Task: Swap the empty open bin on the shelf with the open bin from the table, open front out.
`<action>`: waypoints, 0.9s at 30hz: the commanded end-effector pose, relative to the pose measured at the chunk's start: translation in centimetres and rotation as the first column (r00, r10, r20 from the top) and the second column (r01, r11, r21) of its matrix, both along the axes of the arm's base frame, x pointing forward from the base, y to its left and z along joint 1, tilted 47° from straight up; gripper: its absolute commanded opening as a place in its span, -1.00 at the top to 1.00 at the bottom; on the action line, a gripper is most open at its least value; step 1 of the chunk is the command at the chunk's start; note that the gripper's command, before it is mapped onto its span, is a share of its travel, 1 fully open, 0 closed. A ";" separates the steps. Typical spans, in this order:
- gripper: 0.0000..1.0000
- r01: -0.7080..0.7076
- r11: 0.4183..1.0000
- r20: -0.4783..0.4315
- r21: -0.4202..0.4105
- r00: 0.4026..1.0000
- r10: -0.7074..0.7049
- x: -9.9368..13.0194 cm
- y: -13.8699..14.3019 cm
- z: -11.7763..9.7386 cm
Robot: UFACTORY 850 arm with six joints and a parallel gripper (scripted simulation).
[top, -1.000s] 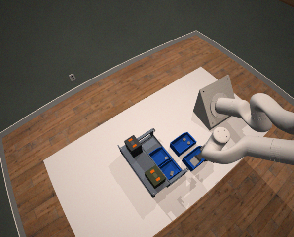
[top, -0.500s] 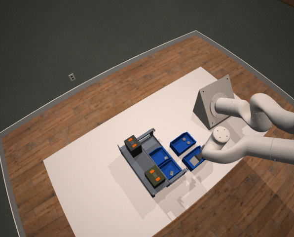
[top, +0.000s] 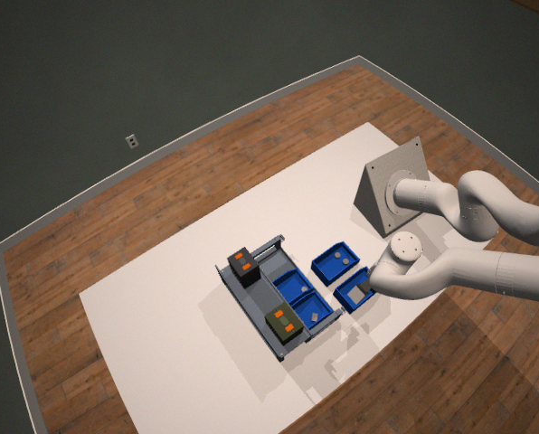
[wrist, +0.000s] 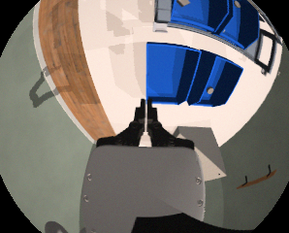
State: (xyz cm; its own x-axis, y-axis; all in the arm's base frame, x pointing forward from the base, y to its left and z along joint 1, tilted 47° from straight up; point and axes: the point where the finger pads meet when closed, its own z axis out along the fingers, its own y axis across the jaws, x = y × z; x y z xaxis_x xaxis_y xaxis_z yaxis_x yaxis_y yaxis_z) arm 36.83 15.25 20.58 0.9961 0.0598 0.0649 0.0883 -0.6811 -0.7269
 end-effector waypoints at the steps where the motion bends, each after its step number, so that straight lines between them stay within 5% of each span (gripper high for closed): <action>1: 1.00 0.001 1.000 0.001 0.000 1.000 -0.001 0.1 0.0 0.0; 10: 1.00 0.016 1.000 -0.015 0.000 1.000 -0.016 0.1 -0.1 0.0; 20: 1.00 0.157 0.988 -0.165 -0.015 0.974 -0.157 0.3 -0.8 -0.6; 27: 1.00 0.380 0.921 -0.400 -0.085 0.834 -0.381 0.7 -2.1 -1.8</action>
State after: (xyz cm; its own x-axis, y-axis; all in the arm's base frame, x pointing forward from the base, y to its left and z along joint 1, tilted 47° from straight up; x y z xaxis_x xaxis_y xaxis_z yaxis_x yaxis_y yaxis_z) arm 37.19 14.11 19.57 0.9668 -0.1825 -0.1790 -0.2554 -0.6553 -0.7109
